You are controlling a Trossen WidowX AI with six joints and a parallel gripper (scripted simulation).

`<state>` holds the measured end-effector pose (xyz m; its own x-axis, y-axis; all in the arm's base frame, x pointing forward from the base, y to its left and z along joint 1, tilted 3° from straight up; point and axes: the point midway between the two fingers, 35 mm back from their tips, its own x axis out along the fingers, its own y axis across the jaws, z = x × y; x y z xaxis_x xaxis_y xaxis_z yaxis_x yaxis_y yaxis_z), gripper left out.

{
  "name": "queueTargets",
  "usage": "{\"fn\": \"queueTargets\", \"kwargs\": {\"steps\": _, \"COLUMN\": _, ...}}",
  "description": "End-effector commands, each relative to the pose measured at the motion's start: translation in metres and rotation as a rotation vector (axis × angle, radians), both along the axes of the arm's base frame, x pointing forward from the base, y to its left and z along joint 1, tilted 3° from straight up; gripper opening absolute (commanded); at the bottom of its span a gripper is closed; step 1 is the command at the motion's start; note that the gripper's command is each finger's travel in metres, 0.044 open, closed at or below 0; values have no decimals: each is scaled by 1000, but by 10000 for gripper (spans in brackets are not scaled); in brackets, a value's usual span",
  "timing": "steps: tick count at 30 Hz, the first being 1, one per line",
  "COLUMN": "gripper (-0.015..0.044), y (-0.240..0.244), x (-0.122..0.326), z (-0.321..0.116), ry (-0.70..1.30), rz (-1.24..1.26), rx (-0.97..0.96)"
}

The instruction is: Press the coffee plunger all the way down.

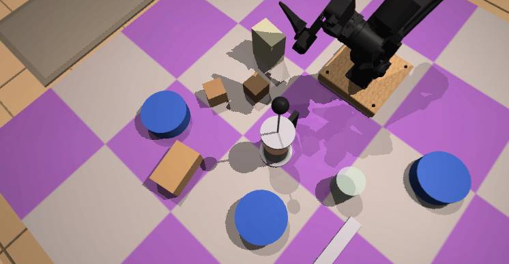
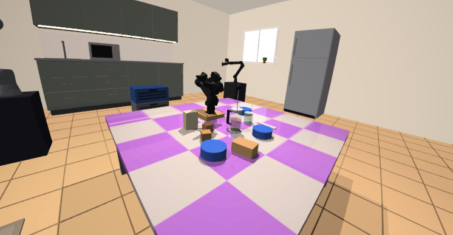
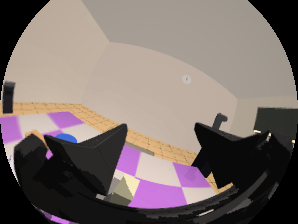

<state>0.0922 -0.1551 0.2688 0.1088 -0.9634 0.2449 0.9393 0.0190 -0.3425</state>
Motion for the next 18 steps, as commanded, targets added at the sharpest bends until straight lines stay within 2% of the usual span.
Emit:
{"fn": "queueTargets", "kwargs": {"steps": 1, "gripper": 426, "y": 0, "x": 2, "z": 2, "ry": 2, "rz": 7, "rx": -4}}
{"fn": "queueTargets", "kwargs": {"steps": 5, "gripper": 440, "y": 2, "x": 29, "z": 29, "ry": 33, "rz": 112, "rx": -53}}
{"fn": "queueTargets", "kwargs": {"steps": 10, "gripper": 440, "y": 12, "x": 85, "z": 73, "ry": 105, "rz": 383, "rx": -78}}
{"fn": "queueTargets", "kwargs": {"steps": 14, "gripper": 440, "y": 27, "x": 123, "z": 92, "ry": 160, "rz": 621, "rx": -3}}
{"fn": "queueTargets", "kwargs": {"steps": 18, "gripper": 440, "y": 46, "x": 147, "z": 97, "ry": 205, "rz": 850, "rx": 158}}
